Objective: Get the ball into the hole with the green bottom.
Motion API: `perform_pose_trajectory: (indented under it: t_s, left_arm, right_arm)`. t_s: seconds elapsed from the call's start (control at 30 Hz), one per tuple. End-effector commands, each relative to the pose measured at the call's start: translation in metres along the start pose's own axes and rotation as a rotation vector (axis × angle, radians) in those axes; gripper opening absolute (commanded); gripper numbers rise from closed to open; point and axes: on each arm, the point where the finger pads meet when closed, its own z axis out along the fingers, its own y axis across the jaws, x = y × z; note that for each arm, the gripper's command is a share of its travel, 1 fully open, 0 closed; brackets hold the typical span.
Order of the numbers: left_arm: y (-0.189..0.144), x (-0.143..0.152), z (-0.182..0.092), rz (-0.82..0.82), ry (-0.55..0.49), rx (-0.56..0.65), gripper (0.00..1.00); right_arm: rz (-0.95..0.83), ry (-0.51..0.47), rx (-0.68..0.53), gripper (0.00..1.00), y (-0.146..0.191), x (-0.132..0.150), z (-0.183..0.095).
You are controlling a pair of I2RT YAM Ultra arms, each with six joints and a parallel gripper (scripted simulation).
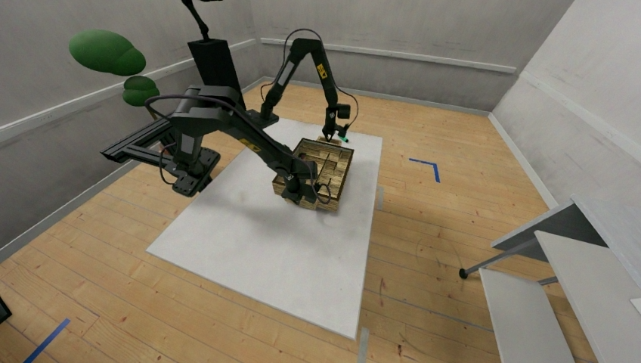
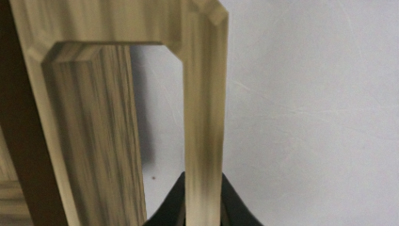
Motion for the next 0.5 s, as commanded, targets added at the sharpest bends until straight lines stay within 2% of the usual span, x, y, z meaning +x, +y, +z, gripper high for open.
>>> perform_pose_trajectory:
  t_s: [0.0,0.1,0.17,0.23,0.27,0.33,0.37,0.47]
  left_arm:
    - [-0.003,-0.036,-0.027,0.018,-0.124,0.006,0.00]
    - [-0.001,-0.040,-0.024,0.020,-0.139,0.002,0.00]
    - [-0.001,-0.040,-0.021,0.021,-0.137,0.002,0.00]
    - [-0.010,-0.015,-0.003,0.033,-0.079,0.019,0.00]
    - [-0.011,-0.016,0.004,0.035,-0.069,0.022,0.00]
    - [-0.009,-0.017,0.000,0.032,-0.083,0.018,0.00]
    - [-0.005,-0.027,-0.005,0.028,-0.092,0.013,0.00]
    - [-0.001,-0.034,-0.008,0.020,-0.117,0.004,0.00]
  right_arm:
    - [0.002,-0.144,-0.010,0.00,0.007,-0.044,-0.035]
    - [0.004,-0.153,-0.015,0.00,0.009,-0.046,-0.031]
    - [-0.011,-0.116,-0.008,0.00,0.007,-0.027,-0.021]
    - [-0.007,-0.127,-0.011,0.00,0.008,-0.029,-0.019]
    - [-0.005,-0.132,-0.012,0.00,0.008,-0.030,-0.018]
    - [-0.002,-0.133,-0.012,0.00,0.007,-0.030,-0.015]
    - [-0.016,-0.095,-0.004,0.00,0.011,-0.019,0.001]
    - [0.000,-0.129,-0.031,0.00,0.013,-0.035,-0.011]
